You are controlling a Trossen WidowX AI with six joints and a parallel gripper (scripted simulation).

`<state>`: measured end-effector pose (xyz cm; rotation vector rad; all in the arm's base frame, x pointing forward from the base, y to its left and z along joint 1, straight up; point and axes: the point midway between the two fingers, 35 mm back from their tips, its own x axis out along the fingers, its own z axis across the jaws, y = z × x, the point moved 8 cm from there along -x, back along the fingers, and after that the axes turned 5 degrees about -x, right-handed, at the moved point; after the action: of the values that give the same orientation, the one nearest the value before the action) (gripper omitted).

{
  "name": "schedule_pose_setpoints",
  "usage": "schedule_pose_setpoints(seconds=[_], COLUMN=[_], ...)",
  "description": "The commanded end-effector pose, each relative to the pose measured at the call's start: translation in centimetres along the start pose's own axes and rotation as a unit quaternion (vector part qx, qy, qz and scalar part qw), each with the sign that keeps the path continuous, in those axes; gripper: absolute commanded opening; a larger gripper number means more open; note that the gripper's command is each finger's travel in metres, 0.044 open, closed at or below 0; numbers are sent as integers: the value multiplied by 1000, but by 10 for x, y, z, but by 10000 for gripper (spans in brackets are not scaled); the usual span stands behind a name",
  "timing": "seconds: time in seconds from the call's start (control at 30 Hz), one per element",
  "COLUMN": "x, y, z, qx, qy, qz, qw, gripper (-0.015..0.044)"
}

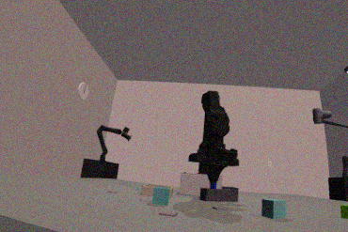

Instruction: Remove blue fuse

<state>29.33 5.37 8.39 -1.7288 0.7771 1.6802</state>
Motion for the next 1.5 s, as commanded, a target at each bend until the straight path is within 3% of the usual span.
schedule_pose_setpoints(seconds=[0.0,1.47], x=[-2,-38], y=[0,0], z=[0,0], qx=[-1,-2], qy=[-1,-2], qz=[0,0], qw=[1000,1000], gripper=[0,0])
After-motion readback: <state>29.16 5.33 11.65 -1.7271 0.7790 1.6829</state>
